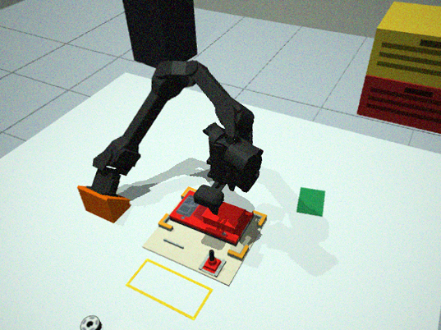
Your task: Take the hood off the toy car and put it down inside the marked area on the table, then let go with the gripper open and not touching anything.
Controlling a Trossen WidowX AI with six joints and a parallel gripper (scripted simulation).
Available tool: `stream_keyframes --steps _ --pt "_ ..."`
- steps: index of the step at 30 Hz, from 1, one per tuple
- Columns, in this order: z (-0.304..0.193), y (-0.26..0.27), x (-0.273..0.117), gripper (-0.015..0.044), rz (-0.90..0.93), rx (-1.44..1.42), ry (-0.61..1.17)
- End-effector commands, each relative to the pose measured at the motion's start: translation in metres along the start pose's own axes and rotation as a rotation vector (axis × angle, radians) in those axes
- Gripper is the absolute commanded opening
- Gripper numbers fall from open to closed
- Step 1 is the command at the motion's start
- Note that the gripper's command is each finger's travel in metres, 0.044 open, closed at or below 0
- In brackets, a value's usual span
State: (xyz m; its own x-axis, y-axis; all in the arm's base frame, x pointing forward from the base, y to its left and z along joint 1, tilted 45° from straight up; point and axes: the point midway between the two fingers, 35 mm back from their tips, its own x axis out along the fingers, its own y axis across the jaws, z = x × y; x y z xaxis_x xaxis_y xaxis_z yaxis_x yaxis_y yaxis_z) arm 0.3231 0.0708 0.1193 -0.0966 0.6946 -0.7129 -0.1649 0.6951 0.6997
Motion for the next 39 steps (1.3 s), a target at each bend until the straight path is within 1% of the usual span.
stream_keyframes --steps 1,39 --pt "-0.001 0.001 0.004 0.0440 0.007 0.007 0.004" --pt "-0.002 0.003 0.032 0.0440 0.008 0.007 0.003"
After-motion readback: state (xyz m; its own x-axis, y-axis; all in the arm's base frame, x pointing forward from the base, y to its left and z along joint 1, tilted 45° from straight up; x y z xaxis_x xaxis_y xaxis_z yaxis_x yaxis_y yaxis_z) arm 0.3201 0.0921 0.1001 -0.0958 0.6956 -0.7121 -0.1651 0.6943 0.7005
